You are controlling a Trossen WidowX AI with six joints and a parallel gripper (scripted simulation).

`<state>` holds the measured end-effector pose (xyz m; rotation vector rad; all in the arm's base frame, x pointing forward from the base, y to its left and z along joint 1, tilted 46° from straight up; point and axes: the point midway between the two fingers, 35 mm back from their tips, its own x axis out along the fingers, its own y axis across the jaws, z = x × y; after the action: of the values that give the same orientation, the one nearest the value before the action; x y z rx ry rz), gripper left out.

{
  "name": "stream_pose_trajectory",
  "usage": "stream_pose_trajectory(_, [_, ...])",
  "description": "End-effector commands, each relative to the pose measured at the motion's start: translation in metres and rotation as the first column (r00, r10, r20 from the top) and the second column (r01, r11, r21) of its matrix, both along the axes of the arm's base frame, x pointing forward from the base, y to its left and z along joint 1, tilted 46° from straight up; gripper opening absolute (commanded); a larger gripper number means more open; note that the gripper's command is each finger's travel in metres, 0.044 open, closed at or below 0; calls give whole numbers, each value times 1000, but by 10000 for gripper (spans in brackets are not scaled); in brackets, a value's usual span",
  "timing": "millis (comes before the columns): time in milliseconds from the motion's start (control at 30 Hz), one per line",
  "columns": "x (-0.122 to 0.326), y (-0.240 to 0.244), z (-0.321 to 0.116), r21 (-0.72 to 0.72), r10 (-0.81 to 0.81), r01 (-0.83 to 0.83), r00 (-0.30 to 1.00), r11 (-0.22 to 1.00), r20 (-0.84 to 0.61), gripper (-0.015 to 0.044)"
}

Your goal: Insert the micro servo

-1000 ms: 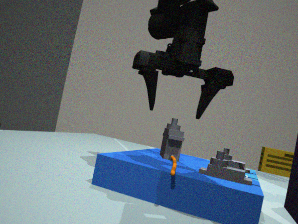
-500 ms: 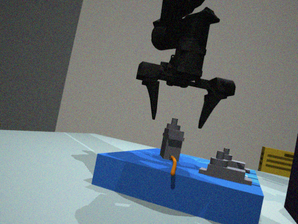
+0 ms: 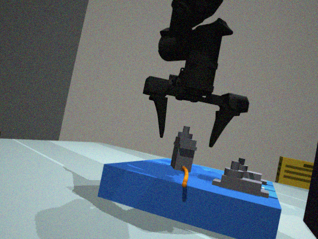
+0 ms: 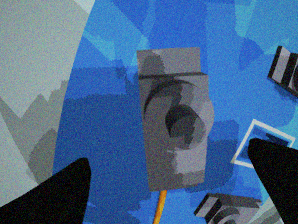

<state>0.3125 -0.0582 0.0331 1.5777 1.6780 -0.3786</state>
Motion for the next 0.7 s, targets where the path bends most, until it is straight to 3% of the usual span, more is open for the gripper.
stream_pose_trajectory(0, [-1,3,-2,5,-6,6,1000,1000,-6,414])
stream_pose_trajectory(367, [-1,3,-2,5,-6,6,1000,1000,-6,125])
stream_pose_trajectory(533, [-1,3,-2,5,-6,6,1000,1000,-6,92])
stream_pose_trajectory(667, [-1,-3,3,5,-6,6,1000,1000,-6,0])
